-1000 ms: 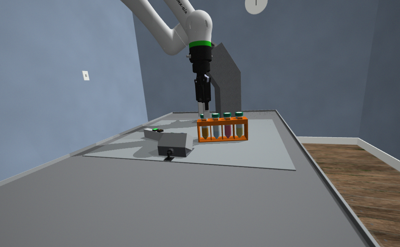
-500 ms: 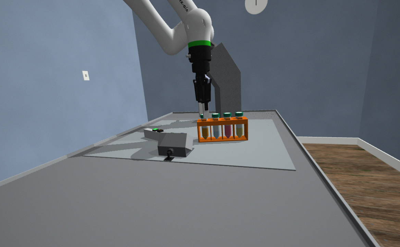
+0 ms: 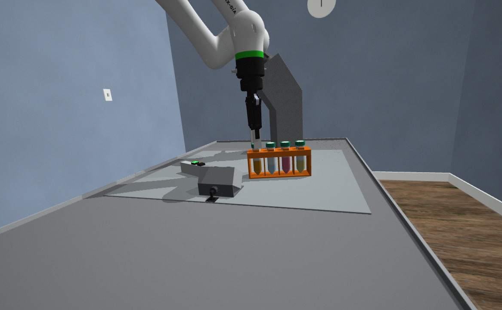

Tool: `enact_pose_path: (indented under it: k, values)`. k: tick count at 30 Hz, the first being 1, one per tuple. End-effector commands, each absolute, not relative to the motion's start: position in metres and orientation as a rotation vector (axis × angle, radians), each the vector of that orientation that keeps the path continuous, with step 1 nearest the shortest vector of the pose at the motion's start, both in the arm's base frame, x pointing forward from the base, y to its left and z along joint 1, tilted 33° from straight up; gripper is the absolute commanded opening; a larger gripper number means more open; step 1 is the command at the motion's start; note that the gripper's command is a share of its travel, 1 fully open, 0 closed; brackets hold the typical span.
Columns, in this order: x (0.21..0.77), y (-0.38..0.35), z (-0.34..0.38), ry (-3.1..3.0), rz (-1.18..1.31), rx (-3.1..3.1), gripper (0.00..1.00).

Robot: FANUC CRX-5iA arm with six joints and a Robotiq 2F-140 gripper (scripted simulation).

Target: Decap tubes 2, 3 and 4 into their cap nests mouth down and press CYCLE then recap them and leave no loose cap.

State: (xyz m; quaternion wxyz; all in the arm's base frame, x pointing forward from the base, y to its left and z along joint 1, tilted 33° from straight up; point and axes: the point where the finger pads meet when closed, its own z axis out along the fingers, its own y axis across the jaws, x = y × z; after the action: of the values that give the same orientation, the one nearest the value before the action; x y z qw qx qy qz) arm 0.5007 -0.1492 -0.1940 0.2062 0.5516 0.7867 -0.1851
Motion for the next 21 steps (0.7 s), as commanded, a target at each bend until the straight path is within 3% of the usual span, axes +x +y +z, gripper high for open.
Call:
enact_pose_path:
  k: [1,21]
  values:
    - [0.5006,-0.1494,-0.1943,1.932,-0.421,1.784,0.0]
    - [0.5006,-0.1497,-0.1948,1.355,-0.226,2.202,0.0]
